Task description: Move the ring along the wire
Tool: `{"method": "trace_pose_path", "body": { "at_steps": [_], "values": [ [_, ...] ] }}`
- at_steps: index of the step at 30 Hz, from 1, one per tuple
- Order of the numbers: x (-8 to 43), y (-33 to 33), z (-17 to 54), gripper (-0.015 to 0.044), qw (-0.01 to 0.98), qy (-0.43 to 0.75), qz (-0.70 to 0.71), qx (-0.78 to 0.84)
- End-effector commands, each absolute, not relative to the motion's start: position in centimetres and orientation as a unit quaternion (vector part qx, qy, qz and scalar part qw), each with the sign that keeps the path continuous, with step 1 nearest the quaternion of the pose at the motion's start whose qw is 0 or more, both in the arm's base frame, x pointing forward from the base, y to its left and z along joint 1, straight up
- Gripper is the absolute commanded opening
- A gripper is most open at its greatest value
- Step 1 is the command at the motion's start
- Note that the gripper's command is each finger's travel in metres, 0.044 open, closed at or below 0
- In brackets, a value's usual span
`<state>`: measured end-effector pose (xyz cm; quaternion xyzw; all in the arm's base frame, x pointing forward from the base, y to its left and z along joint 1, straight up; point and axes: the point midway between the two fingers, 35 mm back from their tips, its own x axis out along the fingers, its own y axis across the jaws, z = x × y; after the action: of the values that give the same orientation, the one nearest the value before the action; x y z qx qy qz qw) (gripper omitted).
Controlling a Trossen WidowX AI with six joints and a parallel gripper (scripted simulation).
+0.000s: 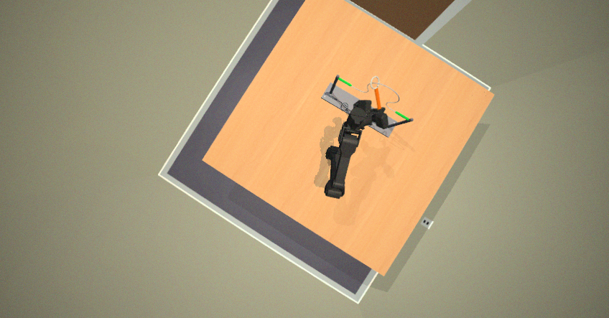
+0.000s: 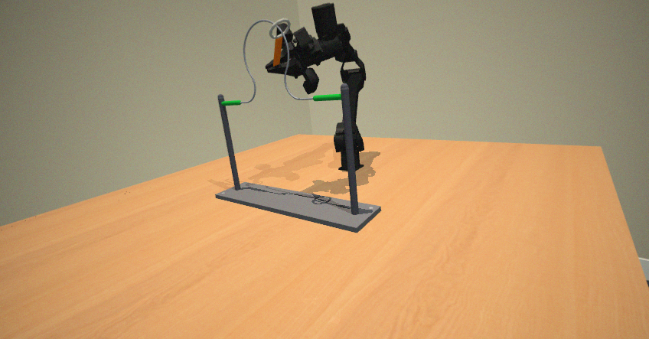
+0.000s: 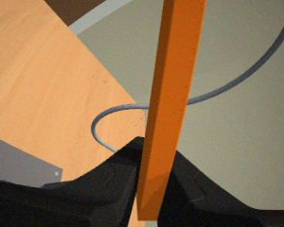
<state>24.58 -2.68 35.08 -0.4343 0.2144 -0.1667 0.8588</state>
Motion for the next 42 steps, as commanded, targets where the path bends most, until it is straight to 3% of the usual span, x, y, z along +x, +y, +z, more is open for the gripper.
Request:
{"method": "trace_pose_path", "body": {
  "at_steps": [1, 42],
  "values": [
    [24.5, -2.8, 35.1, -0.015, 0.843, 0.209, -0.175, -0.464],
    [24.5, -3.6, 37.0, -0.015, 0.683, 0.147, -0.231, -0.677]
  ]
}}
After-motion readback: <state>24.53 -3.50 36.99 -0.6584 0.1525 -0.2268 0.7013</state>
